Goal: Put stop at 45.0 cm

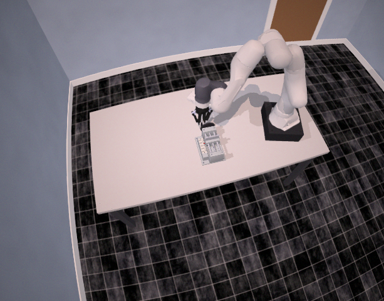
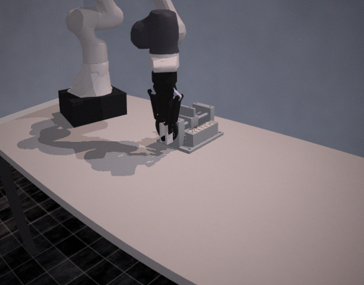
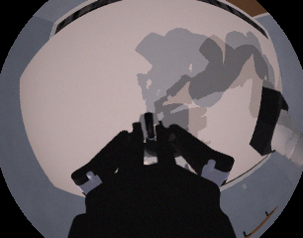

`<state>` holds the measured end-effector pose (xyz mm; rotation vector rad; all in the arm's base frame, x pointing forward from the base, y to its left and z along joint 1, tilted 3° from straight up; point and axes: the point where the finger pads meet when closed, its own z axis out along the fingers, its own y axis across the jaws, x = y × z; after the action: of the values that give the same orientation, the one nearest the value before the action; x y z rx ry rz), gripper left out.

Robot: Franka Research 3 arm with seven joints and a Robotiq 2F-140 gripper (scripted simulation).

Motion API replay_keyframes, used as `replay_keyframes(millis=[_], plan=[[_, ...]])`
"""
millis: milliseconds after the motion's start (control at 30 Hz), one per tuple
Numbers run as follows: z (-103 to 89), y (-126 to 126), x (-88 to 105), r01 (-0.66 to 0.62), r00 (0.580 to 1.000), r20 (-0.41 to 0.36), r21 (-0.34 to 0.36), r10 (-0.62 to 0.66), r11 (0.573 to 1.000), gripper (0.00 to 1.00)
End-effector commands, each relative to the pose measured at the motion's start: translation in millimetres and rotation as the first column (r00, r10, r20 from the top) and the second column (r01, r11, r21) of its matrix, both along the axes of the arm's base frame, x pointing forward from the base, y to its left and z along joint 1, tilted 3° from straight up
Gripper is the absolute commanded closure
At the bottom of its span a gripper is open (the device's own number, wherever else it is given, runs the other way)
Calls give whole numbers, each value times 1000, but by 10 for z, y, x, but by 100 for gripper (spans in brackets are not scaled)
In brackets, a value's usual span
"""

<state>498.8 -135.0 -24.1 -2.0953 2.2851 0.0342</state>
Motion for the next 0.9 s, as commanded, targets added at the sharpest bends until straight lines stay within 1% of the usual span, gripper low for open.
replay_keyframes(millis=[0, 867], plan=[[-46, 7, -20, 0, 1000, 0, -2, 0, 1000, 96], [-107, 13, -65, 0, 1000, 0, -2, 0, 1000, 96]])
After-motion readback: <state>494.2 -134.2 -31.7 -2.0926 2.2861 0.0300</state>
